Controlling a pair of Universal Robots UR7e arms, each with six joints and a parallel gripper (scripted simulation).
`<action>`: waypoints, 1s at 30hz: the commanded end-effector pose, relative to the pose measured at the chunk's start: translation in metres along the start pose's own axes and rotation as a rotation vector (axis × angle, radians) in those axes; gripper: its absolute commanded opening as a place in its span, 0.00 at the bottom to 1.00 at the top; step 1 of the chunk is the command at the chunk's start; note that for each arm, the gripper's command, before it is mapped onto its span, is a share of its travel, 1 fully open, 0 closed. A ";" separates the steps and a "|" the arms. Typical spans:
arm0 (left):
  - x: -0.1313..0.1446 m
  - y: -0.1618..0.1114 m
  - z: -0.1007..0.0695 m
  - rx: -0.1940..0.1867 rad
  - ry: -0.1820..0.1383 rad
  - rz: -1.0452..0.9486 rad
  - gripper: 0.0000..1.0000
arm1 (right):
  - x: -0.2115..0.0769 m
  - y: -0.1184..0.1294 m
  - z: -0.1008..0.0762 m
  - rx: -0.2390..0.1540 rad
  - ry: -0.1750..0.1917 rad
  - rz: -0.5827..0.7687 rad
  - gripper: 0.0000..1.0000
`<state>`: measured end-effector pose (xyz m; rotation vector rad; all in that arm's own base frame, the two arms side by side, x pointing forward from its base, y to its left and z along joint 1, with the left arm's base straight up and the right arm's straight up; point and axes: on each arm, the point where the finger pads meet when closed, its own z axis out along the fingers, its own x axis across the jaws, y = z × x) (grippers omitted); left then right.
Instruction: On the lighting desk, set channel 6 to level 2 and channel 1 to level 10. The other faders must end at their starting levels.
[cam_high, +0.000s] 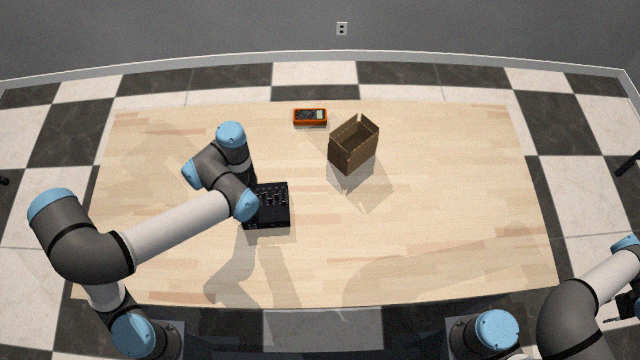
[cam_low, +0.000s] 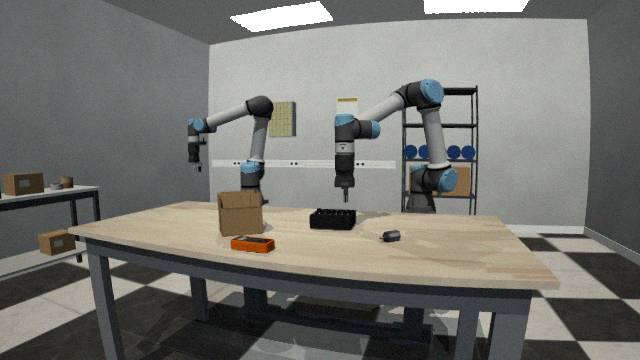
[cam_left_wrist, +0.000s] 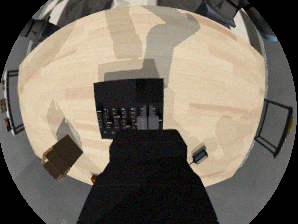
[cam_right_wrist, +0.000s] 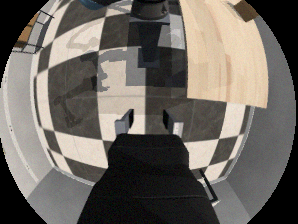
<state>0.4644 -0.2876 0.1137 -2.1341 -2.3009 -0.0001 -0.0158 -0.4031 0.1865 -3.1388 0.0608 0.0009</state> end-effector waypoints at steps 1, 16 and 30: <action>-0.001 0.001 0.000 -0.002 -0.002 0.000 0.00 | 0.000 0.001 0.000 -0.002 0.001 0.000 1.00; -0.001 0.001 0.007 -0.002 -0.003 0.000 0.00 | 0.000 0.001 0.000 -0.002 0.001 0.000 1.00; 0.000 0.001 0.017 -0.002 -0.003 0.000 0.00 | 0.000 0.001 0.000 -0.002 0.001 0.000 1.00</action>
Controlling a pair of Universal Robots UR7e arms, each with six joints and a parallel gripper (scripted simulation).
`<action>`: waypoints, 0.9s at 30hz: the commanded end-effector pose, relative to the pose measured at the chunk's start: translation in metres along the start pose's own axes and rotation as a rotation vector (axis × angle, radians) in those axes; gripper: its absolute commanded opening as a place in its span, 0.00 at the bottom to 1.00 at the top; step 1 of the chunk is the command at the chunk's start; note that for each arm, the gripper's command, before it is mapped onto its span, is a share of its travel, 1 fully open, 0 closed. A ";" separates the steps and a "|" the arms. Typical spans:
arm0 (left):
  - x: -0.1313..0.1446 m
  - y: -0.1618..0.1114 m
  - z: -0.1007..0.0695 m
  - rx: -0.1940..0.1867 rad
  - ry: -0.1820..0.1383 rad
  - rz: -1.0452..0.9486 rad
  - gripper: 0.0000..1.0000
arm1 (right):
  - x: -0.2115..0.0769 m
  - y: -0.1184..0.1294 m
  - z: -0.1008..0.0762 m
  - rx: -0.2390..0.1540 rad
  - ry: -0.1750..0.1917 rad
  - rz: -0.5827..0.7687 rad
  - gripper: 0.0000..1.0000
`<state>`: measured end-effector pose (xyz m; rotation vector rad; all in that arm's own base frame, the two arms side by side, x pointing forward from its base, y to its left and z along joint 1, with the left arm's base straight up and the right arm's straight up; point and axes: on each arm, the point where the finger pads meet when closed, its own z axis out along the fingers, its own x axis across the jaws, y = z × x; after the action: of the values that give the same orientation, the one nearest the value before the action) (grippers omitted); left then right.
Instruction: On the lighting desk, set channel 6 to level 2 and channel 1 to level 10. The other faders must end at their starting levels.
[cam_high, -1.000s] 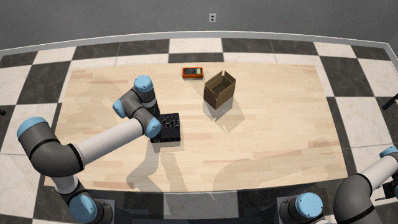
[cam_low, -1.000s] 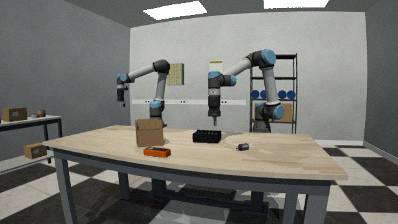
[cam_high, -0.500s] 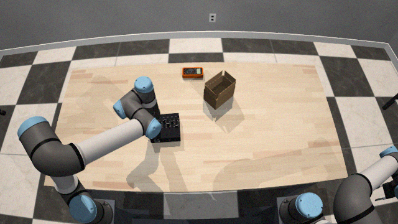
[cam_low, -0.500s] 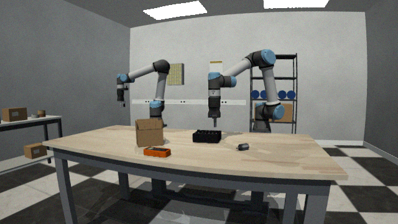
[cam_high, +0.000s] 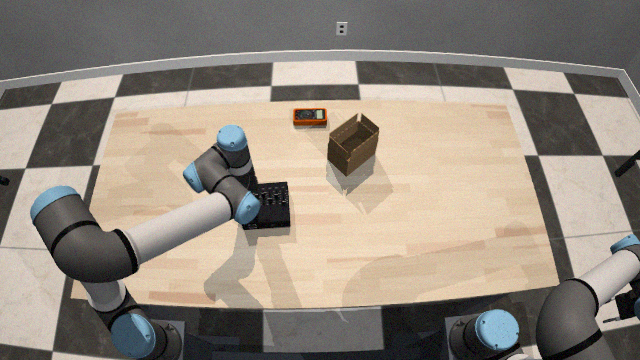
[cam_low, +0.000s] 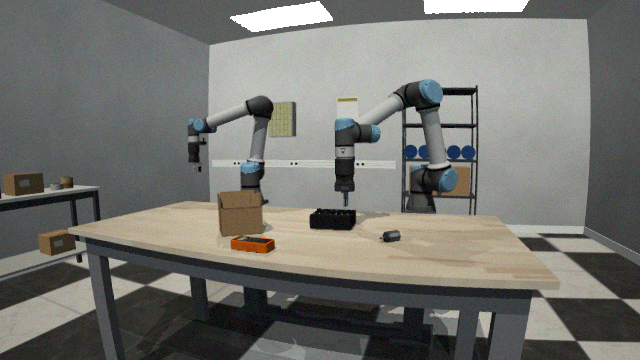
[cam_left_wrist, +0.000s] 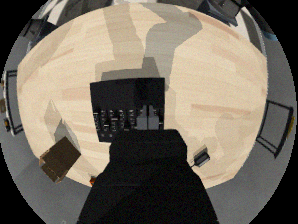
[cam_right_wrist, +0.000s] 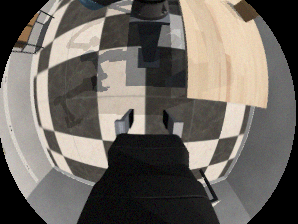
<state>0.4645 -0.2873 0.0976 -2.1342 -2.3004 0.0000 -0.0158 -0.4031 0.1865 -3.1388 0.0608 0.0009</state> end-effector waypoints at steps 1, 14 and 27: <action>-0.001 0.001 0.002 -0.002 -0.003 0.000 0.00 | 0.000 0.001 0.000 -0.002 0.001 0.000 1.00; -0.001 0.001 0.006 -0.002 -0.003 0.000 0.00 | 0.000 0.001 0.000 -0.002 0.001 0.000 1.00; -0.001 0.001 0.006 -0.002 -0.003 0.000 0.00 | 0.000 0.001 0.000 -0.002 0.001 0.000 1.00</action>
<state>0.4645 -0.2873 0.0906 -2.1343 -2.3004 0.0000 -0.0158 -0.4031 0.1865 -3.1388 0.0608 0.0009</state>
